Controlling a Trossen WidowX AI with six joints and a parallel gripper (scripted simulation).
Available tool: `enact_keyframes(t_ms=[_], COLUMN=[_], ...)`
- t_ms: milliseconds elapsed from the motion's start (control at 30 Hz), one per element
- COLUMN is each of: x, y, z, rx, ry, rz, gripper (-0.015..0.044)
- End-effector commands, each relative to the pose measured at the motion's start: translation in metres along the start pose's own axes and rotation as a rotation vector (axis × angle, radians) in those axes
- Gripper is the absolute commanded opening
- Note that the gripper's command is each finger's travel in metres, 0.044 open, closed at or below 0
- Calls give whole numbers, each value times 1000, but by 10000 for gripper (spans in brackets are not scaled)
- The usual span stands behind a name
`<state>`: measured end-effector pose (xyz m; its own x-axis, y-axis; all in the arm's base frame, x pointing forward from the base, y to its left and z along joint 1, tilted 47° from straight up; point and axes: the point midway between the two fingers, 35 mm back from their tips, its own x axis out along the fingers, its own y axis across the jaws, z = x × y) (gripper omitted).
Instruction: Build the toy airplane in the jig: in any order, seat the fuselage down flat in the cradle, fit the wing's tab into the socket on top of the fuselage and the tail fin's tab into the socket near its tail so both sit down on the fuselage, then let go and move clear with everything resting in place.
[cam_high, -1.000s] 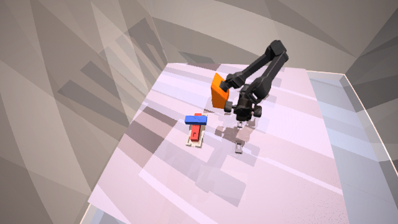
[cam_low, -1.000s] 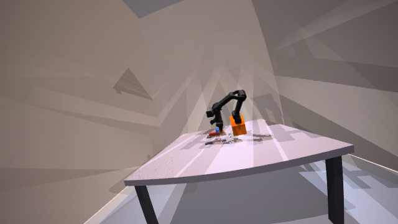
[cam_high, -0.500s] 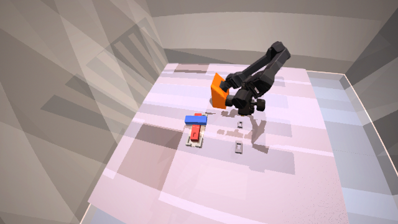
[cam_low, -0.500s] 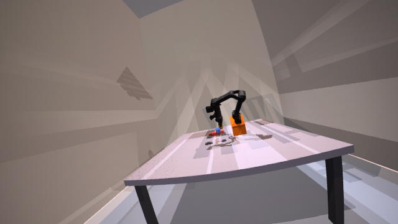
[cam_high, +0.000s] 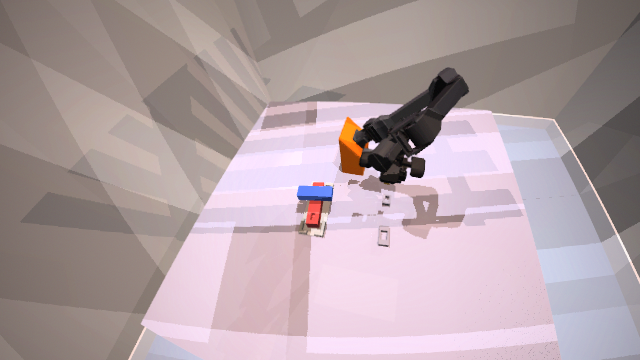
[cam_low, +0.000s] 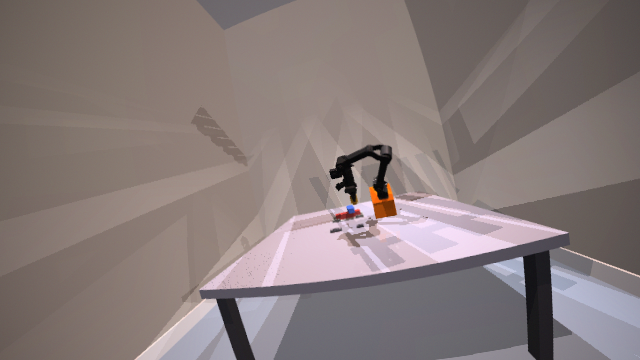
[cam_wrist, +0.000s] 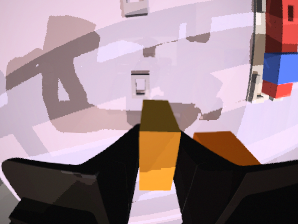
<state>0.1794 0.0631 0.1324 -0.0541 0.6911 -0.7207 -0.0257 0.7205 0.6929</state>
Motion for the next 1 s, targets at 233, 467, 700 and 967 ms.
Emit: enact_keyframes(t_ms=[233,467,700,967], x=[-2,-2,-2,0], y=[-19,-28,-40,-56], z=[24,39,53,69], rx=[-16,-29,-42,-57], ry=[7,-6,-10,-12], rz=[-19,3,9,12], gripper=[0,0,0,0])
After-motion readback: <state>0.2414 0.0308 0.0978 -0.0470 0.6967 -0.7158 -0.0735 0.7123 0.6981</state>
